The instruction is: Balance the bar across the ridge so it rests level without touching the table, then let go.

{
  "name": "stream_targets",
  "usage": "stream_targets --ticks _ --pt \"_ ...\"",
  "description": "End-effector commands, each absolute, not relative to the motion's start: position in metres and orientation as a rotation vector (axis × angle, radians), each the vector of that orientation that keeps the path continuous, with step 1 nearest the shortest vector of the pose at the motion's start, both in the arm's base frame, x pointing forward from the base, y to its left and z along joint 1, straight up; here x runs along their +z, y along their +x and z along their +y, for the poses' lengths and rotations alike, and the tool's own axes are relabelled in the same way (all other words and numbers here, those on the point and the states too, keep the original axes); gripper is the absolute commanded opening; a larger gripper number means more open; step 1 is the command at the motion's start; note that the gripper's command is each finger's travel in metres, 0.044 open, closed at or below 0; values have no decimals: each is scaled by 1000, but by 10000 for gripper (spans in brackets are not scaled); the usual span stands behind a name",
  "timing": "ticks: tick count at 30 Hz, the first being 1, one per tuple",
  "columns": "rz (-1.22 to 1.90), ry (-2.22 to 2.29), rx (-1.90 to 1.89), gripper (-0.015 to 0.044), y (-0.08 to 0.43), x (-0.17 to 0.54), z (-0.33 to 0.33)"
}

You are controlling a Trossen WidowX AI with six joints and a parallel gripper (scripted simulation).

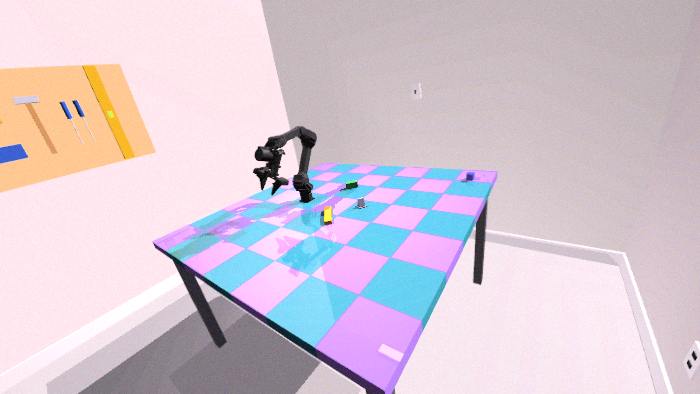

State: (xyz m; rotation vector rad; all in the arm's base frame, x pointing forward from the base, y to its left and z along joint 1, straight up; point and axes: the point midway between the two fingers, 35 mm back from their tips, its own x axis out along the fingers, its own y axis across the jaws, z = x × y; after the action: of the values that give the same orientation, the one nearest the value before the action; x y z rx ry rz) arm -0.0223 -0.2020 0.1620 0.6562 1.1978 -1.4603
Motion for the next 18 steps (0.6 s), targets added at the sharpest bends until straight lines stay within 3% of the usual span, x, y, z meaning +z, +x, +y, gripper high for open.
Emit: stream_targets --ticks 1,18 --pt "1198 666 -1402 315 -6 160 -207" --pt "1207 651 -1188 315 62 152 -211"
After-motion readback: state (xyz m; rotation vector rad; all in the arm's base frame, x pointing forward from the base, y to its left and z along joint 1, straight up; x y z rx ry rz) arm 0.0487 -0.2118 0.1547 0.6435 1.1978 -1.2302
